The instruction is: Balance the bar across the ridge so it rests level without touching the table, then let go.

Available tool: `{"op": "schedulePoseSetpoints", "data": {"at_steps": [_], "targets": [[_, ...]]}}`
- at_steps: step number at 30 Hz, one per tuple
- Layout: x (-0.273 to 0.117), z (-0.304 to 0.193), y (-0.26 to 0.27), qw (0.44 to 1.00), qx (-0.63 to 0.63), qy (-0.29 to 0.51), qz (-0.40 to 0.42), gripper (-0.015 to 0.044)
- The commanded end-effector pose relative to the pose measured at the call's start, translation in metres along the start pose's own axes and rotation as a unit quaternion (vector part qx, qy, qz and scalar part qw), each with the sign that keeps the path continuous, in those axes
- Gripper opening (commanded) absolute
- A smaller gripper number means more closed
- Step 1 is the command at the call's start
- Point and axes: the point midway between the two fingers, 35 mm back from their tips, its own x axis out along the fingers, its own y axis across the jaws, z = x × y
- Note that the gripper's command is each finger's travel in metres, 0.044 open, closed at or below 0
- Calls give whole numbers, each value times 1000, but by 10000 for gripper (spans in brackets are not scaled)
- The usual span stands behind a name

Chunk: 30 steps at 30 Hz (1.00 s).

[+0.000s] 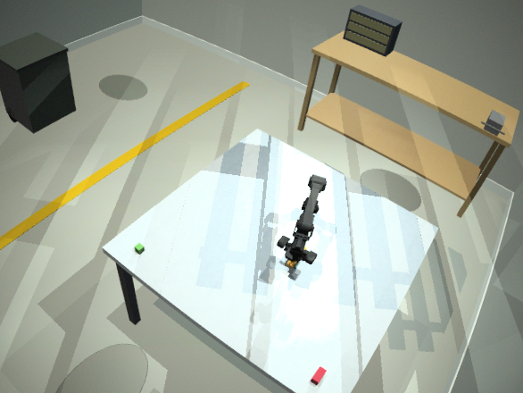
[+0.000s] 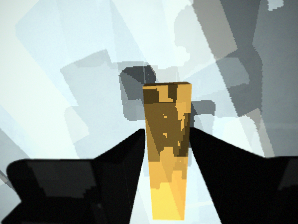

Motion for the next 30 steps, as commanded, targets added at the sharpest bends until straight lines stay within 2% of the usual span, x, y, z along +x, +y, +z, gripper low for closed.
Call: {"op": "schedulePoseSetpoints", "data": {"at_steps": [1,2,12,16,24,30], "targets": [[0,0,0,1000,0,0,0,185],[0,0,0,1000,0,0,0,185],[0,0,0,1000,0,0,0,440],[-7,1,0,1000,0,0,0,440],[-93,1,1,1000,0,-1,0,440],[-100,0,0,1000,0,-1,1,440]]}}
